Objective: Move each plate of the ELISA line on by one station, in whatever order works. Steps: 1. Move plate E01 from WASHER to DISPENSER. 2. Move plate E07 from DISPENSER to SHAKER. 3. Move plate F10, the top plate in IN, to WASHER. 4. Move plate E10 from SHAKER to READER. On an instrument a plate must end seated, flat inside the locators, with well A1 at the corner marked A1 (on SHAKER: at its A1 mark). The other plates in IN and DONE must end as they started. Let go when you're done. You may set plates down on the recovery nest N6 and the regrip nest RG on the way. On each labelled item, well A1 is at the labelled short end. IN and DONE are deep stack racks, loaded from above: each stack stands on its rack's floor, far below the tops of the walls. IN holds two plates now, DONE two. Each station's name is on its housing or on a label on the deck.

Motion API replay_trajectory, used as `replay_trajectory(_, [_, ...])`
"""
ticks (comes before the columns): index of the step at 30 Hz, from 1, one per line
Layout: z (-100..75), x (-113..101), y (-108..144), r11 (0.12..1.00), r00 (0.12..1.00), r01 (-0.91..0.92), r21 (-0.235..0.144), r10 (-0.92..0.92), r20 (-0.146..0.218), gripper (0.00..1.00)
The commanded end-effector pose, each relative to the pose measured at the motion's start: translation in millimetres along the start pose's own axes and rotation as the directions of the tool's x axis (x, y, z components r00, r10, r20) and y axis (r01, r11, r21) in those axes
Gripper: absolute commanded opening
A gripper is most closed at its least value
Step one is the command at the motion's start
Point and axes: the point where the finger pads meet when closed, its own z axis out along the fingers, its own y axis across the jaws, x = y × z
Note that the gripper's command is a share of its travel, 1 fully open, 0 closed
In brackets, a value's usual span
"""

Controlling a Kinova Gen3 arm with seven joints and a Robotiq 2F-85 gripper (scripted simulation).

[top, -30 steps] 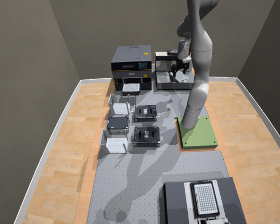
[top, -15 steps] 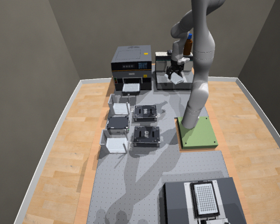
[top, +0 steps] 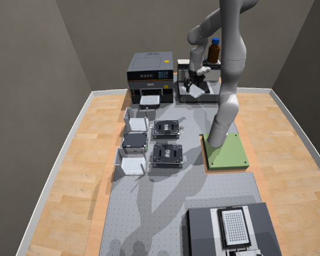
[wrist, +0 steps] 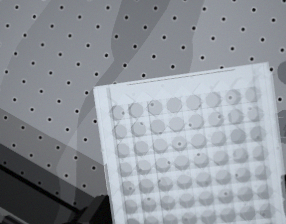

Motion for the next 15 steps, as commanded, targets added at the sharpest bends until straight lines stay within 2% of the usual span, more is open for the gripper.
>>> replay_trajectory(1, [-0.2,-2.8,9.1,0.999,0.999,0.032,0.001,-0.032,0.001,0.94])
replay_trajectory(3, [-0.2,-2.8,9.1,0.999,0.999,0.032,0.001,-0.032,0.001,0.94])
replay_trajectory(15, [-0.2,-12.9,47.8,0.994,0.994,0.108,0.001,-0.108,0.001,0.94])
